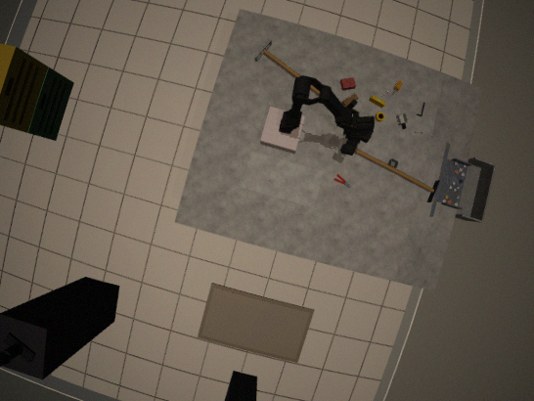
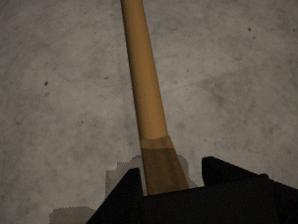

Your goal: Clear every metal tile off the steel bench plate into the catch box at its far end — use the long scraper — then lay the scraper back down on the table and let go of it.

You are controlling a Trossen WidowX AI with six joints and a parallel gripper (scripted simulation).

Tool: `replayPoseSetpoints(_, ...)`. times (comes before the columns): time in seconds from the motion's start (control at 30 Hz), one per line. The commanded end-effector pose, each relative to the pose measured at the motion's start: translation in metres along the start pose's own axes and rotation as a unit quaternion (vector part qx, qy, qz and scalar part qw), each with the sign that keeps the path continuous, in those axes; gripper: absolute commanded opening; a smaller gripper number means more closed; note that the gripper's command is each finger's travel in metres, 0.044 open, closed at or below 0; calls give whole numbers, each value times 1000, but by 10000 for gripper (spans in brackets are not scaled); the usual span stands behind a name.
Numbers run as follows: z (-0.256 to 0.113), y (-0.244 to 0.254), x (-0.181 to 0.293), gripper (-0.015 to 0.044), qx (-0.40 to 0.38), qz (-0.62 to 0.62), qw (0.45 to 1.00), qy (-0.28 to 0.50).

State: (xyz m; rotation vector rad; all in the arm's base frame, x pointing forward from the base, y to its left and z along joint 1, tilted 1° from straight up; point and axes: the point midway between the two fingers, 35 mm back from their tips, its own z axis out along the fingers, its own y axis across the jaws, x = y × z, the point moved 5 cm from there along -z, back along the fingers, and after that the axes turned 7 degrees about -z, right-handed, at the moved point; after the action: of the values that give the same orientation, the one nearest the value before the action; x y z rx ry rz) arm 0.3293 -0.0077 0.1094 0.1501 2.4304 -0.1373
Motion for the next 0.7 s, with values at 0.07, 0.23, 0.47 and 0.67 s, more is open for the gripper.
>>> replayPoseSetpoints(0.07, 0, 0, 0, 52, 0, 0, 1000, 0)
replayPoseSetpoints(0.23, -2, 0, -1, 0, 0, 0, 1000, 0)
replayPoseSetpoints(0.47, -2, 5, -2, 0, -3, -4, 1000, 0)
replayPoseSetpoints(0.67, -2, 12, -3, 0, -7, -8, 1000, -1)
